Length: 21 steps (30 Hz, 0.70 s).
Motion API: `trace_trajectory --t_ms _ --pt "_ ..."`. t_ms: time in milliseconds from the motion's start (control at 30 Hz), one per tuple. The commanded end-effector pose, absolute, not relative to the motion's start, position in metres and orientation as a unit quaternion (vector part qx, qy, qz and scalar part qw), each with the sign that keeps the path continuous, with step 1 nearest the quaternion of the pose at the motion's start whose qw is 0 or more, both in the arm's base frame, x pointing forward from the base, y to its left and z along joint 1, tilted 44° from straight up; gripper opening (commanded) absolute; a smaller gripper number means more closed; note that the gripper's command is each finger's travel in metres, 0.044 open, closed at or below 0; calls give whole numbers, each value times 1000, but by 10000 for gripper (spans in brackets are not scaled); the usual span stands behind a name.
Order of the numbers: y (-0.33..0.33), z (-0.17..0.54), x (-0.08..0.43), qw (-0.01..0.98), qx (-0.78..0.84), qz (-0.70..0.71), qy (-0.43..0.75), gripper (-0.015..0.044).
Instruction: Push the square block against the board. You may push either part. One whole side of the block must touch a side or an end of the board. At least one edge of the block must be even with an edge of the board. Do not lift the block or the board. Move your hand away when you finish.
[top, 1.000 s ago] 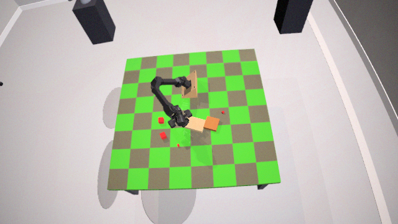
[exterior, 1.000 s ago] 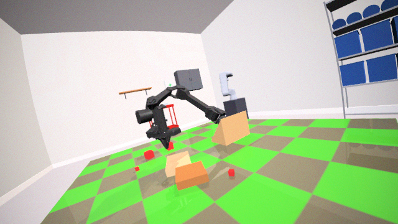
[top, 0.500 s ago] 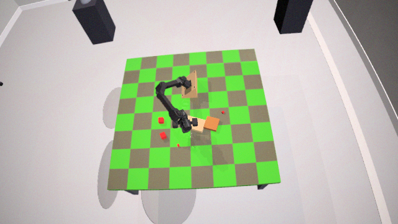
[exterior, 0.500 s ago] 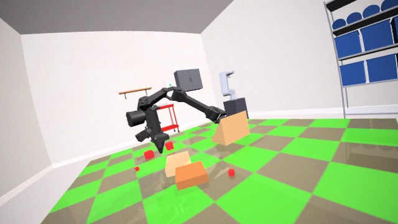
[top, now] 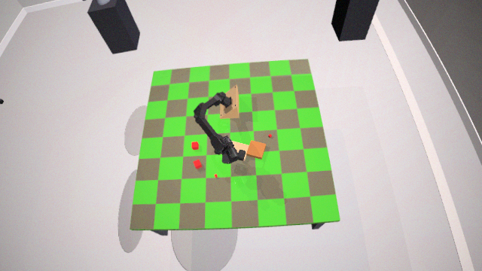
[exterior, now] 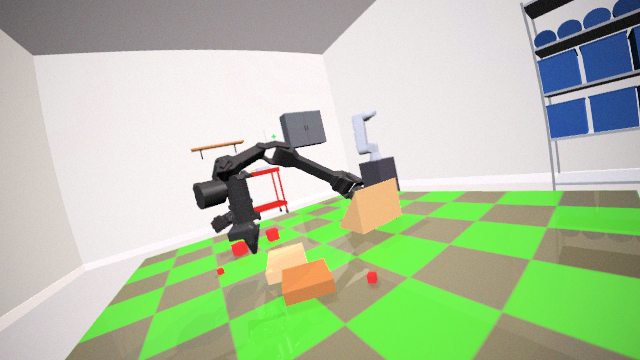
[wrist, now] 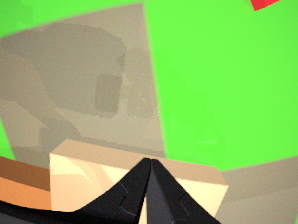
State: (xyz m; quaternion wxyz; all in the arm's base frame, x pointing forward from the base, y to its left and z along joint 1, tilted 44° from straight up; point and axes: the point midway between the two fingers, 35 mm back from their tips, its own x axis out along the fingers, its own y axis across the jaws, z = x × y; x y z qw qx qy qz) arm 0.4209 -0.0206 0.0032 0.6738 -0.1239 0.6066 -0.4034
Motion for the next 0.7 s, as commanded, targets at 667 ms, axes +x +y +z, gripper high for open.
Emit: trace_trajectory --t_ms 667 --pt "-55 -38 414 676 -116 -409 602 0"
